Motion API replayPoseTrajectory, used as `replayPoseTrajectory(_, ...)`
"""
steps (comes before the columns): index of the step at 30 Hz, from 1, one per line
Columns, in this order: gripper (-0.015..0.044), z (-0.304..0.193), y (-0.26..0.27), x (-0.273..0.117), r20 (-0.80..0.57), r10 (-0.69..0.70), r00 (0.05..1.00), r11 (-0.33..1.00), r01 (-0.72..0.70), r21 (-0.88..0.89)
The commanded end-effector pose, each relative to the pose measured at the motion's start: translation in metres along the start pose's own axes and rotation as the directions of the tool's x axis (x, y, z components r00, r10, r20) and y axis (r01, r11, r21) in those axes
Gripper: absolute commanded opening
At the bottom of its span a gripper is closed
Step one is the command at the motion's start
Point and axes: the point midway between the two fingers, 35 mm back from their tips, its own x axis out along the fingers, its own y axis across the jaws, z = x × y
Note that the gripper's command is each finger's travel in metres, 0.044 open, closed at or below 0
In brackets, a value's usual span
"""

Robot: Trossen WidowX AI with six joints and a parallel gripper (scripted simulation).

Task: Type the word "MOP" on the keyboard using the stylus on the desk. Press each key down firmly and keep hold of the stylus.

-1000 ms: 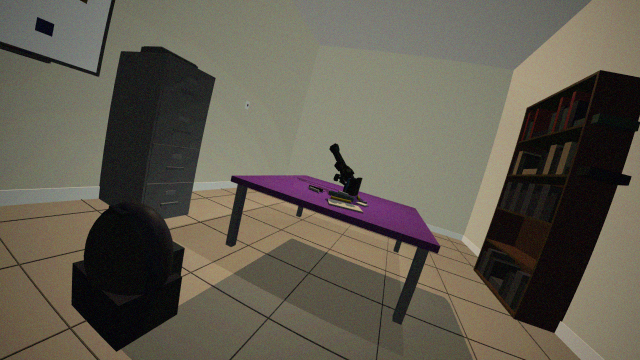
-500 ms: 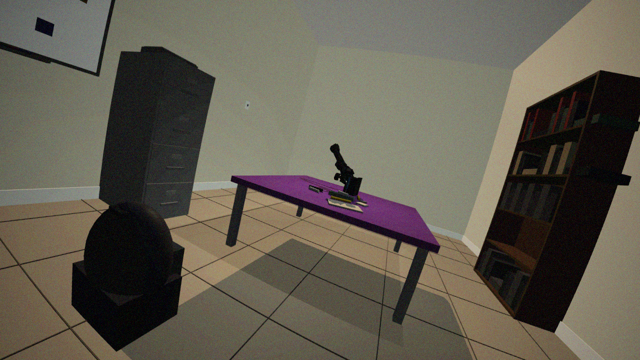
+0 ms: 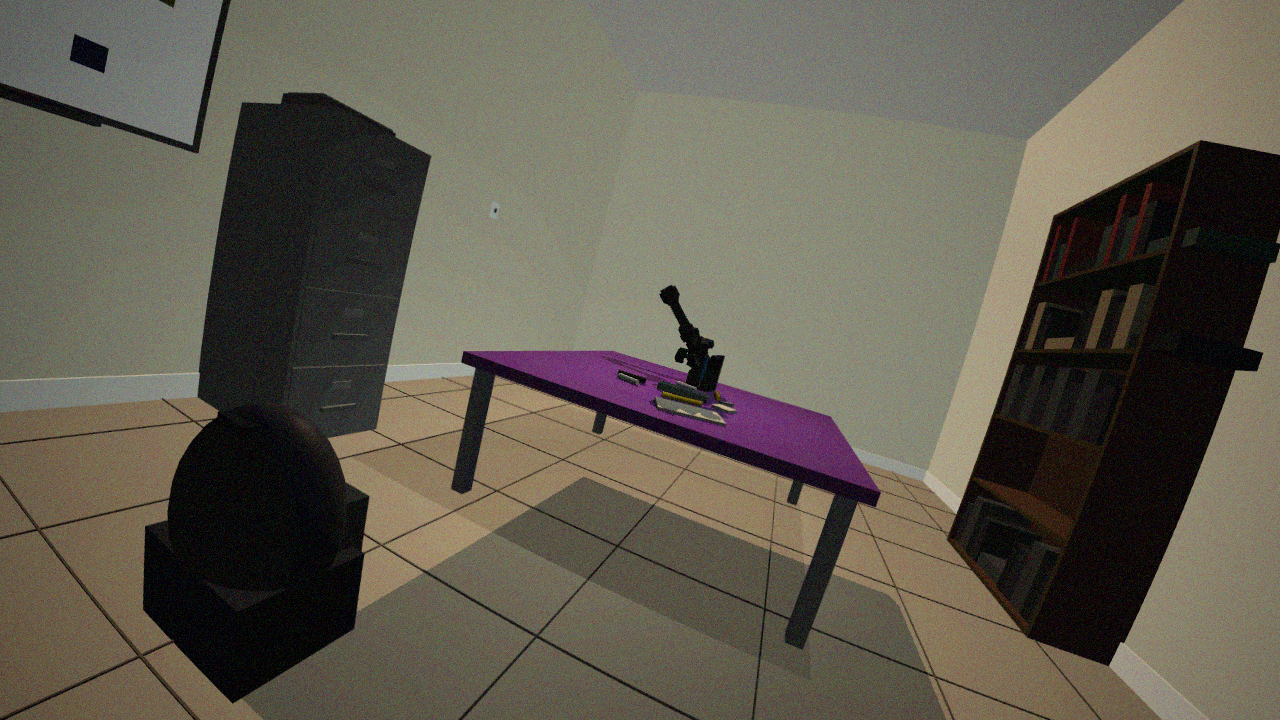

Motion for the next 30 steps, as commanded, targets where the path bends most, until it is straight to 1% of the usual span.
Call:
replayPoseTrajectory(1,0.0,0.011,0.006,0.012,0.008,-0.011,1.0,1.0,0.011,0.003)
replayPoseTrajectory(8,0.0,0.021,0.02,0.027,0.012,-0.016,1.0,1.0,0.016,0.005)
replayPoseTrajectory(17,0.0,0.021,0.02,0.027,0.012,-0.016,1.0,1.0,0.016,0.005)
replayPoseTrajectory(30,0.0,0.003,0.02,0.036,0.012,-0.017,1.0,1.0,0.017,0.004)
